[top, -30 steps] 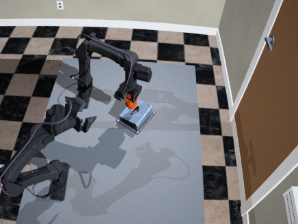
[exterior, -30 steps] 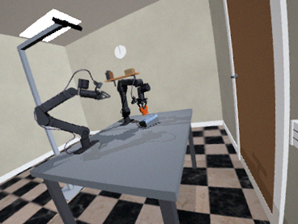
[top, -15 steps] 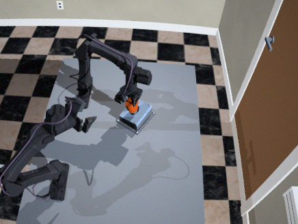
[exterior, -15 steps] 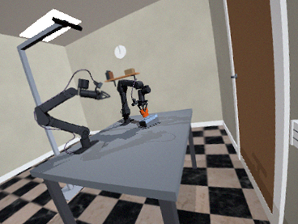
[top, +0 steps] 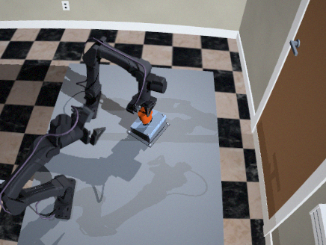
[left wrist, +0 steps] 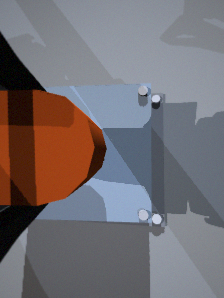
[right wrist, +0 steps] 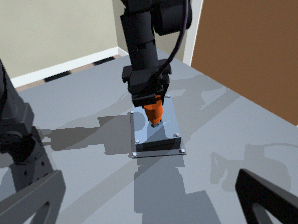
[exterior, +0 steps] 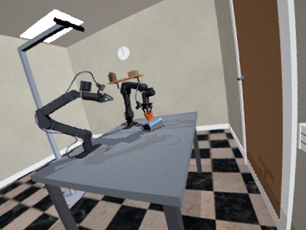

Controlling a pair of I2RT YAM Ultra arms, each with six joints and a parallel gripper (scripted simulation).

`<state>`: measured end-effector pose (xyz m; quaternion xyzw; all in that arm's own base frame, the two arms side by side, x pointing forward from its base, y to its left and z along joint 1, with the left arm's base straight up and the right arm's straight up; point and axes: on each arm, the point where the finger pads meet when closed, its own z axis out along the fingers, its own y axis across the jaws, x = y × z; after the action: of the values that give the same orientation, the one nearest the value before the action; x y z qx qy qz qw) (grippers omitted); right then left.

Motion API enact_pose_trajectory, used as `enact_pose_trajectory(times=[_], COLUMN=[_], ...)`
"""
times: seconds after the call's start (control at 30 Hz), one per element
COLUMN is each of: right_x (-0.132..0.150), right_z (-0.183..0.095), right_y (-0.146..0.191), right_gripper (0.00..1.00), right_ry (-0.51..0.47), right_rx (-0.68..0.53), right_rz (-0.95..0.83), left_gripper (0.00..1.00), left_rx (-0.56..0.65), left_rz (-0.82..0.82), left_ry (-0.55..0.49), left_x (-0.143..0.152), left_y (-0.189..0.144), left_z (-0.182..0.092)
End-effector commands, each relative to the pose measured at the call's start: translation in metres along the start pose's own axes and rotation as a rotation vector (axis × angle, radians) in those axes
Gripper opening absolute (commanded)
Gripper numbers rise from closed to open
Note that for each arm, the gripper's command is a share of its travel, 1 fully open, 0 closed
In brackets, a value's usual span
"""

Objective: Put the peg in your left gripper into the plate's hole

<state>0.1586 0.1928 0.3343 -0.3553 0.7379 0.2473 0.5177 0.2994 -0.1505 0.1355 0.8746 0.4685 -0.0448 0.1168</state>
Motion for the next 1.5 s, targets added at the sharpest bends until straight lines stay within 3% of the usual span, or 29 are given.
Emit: enact_pose_trajectory(times=[0.0,1.47], right_x=[0.0096,0.0096], right_z=[0.0011,0.0011], right_y=[-0.0013,-0.0013], right_gripper=[1.00,1.00], right_ry=[0.023,0.023], right_rx=[0.008,0.008], right_rz=[0.012,0.011], left_gripper=[0.40,0.40], left_rx=[-0.063,-0.030], left_rz=[0.012,0.007], left_ry=[-0.008,-0.016], left_x=[-0.0026,-0.0016], left_y=[0.0048,0.0044], left_z=[-0.0141,-0.0081])
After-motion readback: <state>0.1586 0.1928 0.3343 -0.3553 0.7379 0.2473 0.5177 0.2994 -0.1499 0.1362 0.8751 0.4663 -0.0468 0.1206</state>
